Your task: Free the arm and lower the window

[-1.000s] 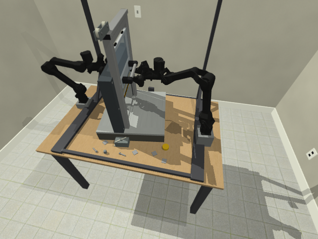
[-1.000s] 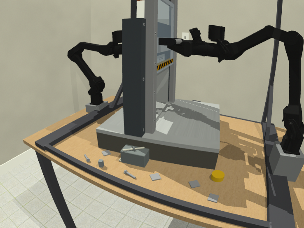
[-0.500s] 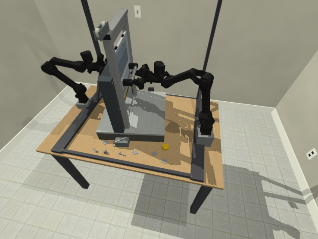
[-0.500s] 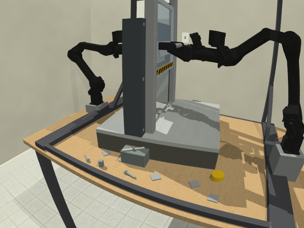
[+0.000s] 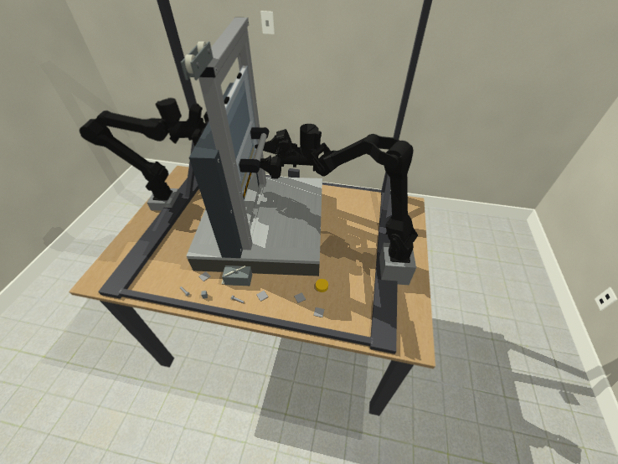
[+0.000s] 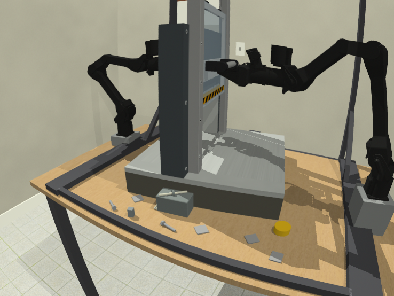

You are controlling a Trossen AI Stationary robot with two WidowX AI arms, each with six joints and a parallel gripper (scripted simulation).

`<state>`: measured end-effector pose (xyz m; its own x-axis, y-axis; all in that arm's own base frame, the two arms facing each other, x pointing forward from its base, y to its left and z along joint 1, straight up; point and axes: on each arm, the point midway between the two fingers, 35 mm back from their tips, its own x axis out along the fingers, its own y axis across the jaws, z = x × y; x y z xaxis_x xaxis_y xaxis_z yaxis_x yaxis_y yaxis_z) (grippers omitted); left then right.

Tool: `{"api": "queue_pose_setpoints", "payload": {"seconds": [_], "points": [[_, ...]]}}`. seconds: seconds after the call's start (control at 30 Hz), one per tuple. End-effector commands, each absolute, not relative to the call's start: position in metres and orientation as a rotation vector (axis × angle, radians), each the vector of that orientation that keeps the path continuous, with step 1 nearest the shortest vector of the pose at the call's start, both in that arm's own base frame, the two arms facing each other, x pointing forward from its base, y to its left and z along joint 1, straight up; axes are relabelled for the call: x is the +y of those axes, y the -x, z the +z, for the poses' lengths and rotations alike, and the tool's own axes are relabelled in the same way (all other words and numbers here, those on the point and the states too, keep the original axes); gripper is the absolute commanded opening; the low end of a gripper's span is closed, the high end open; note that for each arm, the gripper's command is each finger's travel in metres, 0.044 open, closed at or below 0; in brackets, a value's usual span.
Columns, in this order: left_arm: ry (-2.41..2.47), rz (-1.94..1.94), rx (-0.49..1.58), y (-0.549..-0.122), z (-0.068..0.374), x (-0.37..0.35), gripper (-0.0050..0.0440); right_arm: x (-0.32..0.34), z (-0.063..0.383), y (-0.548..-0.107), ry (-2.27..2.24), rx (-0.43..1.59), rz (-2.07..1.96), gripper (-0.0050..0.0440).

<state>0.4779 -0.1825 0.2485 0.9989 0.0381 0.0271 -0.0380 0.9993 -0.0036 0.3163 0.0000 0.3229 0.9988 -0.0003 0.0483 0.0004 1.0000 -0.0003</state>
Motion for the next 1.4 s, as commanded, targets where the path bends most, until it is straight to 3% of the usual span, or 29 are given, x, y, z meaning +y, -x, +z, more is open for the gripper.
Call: {"api": "queue_pose_setpoints", "payload": {"seconds": [0.0, 0.3, 0.53, 0.87, 1.13, 1.37], "points": [[0.077, 0.040, -0.136, -0.474, 0.286, -0.179, 0.0400, 0.001, 0.320, -0.317, -0.003, -0.042, 0.005, 0.0400], [0.082, 0.042, -0.152, -0.475, 0.294, -0.179, 0.0400, 0.001, 0.320, -0.317, -0.003, -0.042, 0.005, 0.0400], [0.066, 0.042, -0.116, -0.477, 0.257, -0.180, 0.0400, 0.001, 0.320, -0.317, -0.003, -0.042, 0.005, 0.0400], [0.076, 0.044, -0.144, -0.478, 0.266, -0.180, 0.0400, 0.001, 0.320, -0.317, -0.003, -0.042, 0.005, 0.0400], [0.063, 0.045, -0.113, -0.479, 0.230, -0.180, 0.0400, 0.001, 0.320, -0.317, -0.003, -0.042, 0.005, 0.0400], [0.073, 0.047, -0.137, -0.479, 0.245, -0.180, 0.0400, 0.001, 0.320, -0.317, -0.003, -0.042, 0.005, 0.0400]]}}
